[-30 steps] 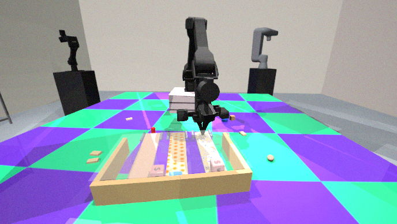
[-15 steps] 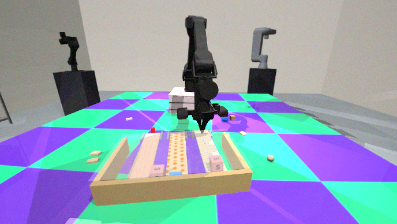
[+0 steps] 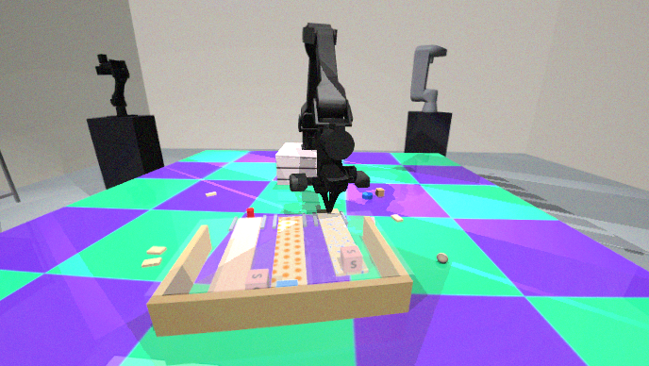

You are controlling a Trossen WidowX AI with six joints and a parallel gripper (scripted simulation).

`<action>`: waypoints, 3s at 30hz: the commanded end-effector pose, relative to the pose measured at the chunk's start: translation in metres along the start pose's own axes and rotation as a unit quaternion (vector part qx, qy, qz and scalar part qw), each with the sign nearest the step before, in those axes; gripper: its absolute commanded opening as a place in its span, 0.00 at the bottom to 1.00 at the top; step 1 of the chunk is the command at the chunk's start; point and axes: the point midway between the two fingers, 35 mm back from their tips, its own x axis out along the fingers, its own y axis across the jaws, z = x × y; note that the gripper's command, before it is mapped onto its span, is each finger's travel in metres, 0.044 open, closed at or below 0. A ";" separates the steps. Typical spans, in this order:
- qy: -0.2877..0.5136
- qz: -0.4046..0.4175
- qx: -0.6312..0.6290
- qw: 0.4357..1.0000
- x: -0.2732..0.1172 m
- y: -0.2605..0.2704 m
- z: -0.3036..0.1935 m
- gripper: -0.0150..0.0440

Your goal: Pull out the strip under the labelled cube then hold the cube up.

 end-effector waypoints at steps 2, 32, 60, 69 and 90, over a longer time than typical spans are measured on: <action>0.008 -0.001 0.003 1.000 0.003 0.000 -0.012 0.25; 0.010 -0.001 0.003 1.000 0.004 0.001 -0.059 0.25; 0.012 -0.001 0.003 1.000 0.004 0.003 -0.101 0.25; 0.012 -0.001 0.003 1.000 0.004 0.003 -0.115 0.25; 0.013 -0.001 0.003 1.000 0.003 0.004 -0.145 0.25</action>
